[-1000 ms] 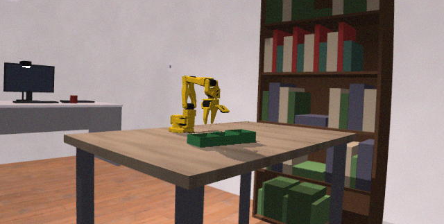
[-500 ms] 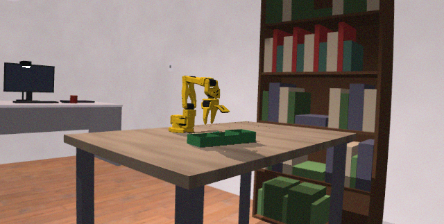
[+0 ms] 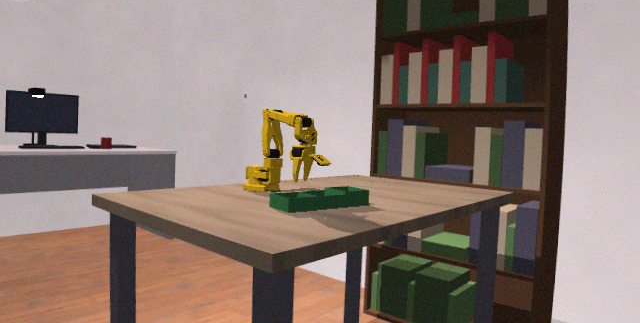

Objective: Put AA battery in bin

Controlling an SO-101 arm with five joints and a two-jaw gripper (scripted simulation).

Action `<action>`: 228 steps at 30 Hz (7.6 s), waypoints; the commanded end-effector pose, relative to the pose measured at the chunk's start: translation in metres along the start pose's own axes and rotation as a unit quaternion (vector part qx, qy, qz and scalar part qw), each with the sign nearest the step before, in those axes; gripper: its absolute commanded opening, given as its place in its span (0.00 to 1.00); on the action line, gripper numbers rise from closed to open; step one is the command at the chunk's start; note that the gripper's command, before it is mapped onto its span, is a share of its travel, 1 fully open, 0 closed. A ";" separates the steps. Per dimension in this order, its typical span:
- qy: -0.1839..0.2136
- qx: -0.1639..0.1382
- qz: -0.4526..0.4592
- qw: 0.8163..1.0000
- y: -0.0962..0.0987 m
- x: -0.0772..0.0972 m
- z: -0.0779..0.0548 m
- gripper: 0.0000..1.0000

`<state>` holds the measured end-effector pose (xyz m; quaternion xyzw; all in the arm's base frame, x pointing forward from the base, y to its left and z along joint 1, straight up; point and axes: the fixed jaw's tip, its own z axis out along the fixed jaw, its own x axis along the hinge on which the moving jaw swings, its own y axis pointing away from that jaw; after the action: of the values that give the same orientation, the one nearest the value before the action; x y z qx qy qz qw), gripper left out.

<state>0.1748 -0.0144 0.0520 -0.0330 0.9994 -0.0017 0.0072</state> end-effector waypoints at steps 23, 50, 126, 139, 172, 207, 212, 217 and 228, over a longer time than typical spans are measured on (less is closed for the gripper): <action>-0.011 0.002 0.000 1.000 -0.002 -0.003 0.036 0.21; 0.002 -0.001 0.000 1.000 -0.001 0.000 0.044 0.21; 0.002 -0.001 0.000 1.000 -0.002 -0.001 0.038 0.00; 0.002 -0.001 0.000 1.000 -0.005 -0.002 0.008 0.00; -0.018 0.005 0.050 0.999 -0.028 -0.016 -0.012 0.00; -0.050 0.017 0.128 0.990 -0.064 -0.038 -0.021 0.00; -0.056 0.020 0.143 0.988 -0.071 -0.042 -0.023 0.00; -0.058 0.020 0.147 0.987 -0.073 -0.043 -0.024 0.00; -0.062 0.022 0.156 0.986 -0.077 -0.046 -0.024 0.00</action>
<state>0.2192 -0.0826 0.0676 0.1106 0.9927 -0.0137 0.0452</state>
